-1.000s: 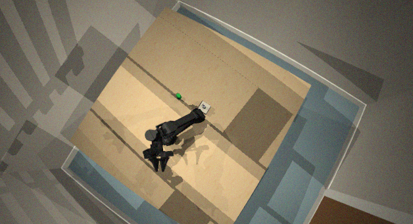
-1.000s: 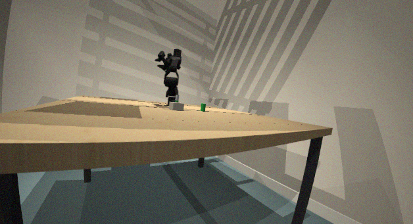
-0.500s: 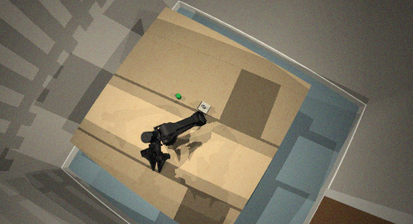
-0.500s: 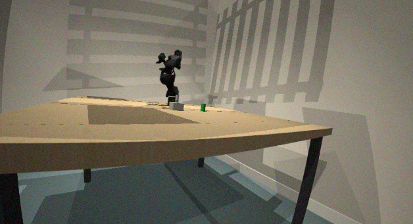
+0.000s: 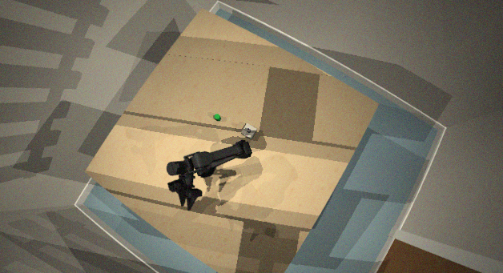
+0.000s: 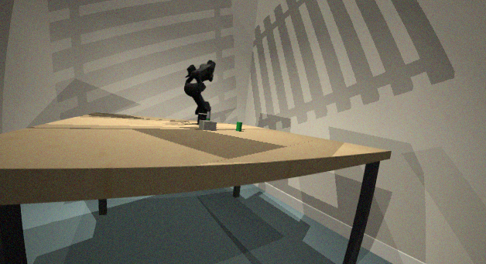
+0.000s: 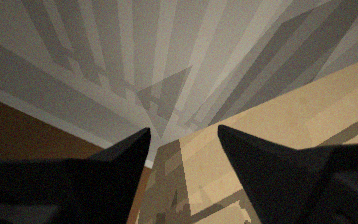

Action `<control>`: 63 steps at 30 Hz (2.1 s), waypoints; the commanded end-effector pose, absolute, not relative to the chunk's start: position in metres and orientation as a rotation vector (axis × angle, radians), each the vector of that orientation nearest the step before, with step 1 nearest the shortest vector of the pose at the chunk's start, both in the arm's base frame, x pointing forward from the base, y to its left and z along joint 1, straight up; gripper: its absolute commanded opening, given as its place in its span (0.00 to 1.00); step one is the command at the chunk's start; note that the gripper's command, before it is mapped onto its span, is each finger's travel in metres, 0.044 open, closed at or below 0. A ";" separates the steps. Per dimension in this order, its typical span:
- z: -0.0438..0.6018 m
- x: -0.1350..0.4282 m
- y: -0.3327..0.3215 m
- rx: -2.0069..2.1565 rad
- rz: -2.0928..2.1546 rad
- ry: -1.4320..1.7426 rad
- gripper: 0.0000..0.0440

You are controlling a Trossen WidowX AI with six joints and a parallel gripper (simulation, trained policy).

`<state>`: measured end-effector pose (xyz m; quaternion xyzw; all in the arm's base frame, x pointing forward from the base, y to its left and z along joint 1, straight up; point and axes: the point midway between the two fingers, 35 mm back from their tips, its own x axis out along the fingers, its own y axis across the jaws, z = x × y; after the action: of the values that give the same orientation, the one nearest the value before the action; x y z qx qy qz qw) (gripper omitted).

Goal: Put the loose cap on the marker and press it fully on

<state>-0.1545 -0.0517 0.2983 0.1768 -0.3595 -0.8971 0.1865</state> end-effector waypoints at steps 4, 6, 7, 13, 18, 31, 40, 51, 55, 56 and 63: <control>0.294 -0.159 -0.041 0.536 -2.573 -1.049 0.70; 0.293 -0.160 -0.037 0.548 -2.585 -1.060 0.70; 0.292 -0.161 -0.036 0.554 -2.591 -1.066 0.70; 0.287 -0.164 -0.026 0.588 -2.628 -1.100 0.70; 0.284 -0.167 -0.017 0.617 -2.658 -1.128 0.70; 0.276 -0.171 0.007 0.694 -2.731 -1.196 0.70; 0.270 -0.172 0.024 0.749 -2.777 -1.240 0.70; 0.264 -0.171 0.047 0.818 -2.828 -1.291 0.70; 0.261 -0.170 0.055 0.845 -2.845 -1.309 0.71; 0.261 -0.170 0.057 0.851 -2.849 -1.314 0.71; 0.257 -0.168 0.072 0.898 -2.876 -1.344 0.71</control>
<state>-0.1688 0.0651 0.2576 0.2664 -0.4074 -0.8708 -0.0689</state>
